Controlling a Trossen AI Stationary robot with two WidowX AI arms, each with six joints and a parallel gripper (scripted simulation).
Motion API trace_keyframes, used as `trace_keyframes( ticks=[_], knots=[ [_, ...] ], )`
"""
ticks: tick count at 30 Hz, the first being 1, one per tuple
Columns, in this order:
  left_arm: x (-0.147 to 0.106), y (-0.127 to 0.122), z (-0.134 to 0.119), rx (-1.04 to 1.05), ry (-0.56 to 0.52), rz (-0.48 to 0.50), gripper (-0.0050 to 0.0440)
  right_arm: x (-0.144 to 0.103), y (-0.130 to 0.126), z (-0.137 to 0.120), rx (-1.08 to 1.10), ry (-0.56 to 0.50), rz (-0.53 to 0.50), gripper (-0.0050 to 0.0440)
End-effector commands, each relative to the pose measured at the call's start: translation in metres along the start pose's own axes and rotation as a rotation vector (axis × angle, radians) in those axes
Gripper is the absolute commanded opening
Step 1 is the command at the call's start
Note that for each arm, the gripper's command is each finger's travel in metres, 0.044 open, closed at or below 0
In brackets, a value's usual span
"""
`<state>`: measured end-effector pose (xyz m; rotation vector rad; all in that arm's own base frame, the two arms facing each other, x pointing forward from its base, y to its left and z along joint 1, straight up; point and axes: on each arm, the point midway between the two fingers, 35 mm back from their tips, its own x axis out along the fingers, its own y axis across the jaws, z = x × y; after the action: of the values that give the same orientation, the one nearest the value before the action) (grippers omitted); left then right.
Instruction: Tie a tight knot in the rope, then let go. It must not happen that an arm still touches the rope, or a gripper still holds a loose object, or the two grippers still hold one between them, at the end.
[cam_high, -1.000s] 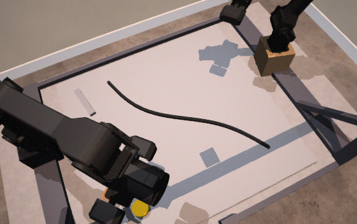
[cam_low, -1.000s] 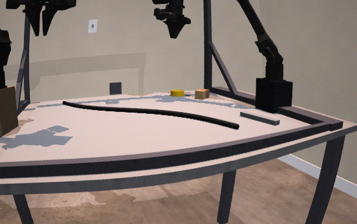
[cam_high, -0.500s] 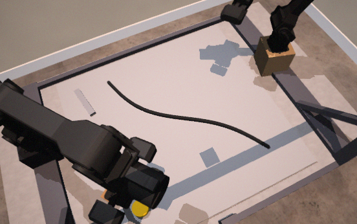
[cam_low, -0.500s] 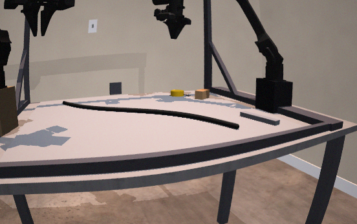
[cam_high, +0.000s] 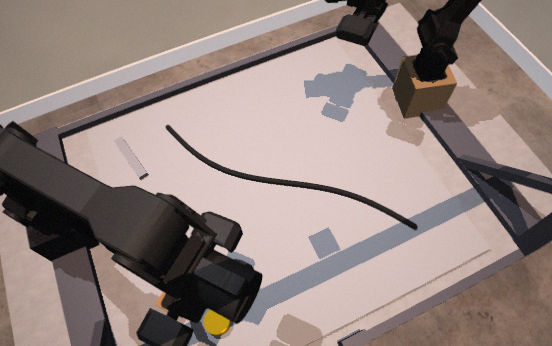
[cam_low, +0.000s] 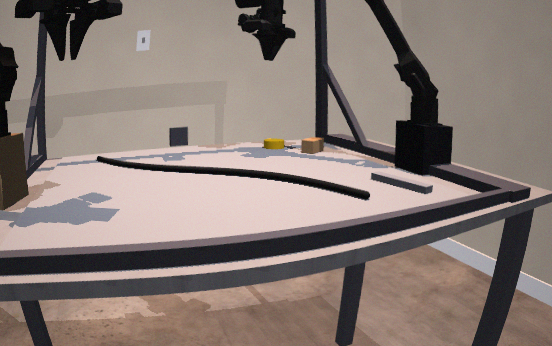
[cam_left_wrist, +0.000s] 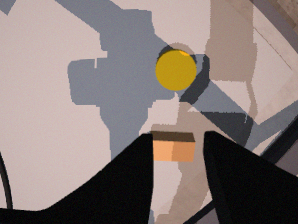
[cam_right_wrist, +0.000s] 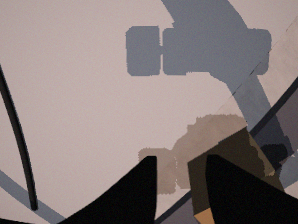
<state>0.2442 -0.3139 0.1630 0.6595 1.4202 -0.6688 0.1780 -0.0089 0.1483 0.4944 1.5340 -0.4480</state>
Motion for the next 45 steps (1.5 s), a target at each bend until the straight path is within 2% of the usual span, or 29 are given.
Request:
trace_keyframes(
  ticks=[1,7,15,17,23,28,32,45],
  knots=[
    [-0.01,0.001,0.001,0.004,-0.027,0.003,0.01,0.001,0.012,0.004,-0.008,-0.002,0.012,0.01],
    [-0.01,0.001,0.001,0.004,-0.027,0.003,0.01,0.023,0.052,0.008,-0.04,0.027,0.004,0.01],
    [-0.01,0.001,0.001,0.004,-0.027,0.003,0.01,0.066,0.124,0.002,-0.057,0.013,-0.008,0.01],
    [-0.01,0.001,0.001,0.004,-0.027,0.003,0.01,0.066,0.124,0.002,-0.057,0.013,-0.008,0.01],
    [-0.01,0.001,0.001,0.004,-0.027,0.003,0.01,0.106,0.177,-0.023,-0.065,-0.005,-0.009,0.01],
    [-0.01,0.001,0.001,0.004,-0.027,0.003,0.01,0.136,0.209,-0.05,-0.071,-0.016,-0.006,0.01],
    [-0.01,0.001,0.001,0.004,-0.027,0.003,0.01,0.155,0.224,-0.069,-0.074,-0.022,-0.003,0.01],
    [-0.01,0.001,0.001,0.004,-0.027,0.003,0.01,0.173,0.237,-0.088,-0.078,-0.027,0.0,0.01]
  ],
)
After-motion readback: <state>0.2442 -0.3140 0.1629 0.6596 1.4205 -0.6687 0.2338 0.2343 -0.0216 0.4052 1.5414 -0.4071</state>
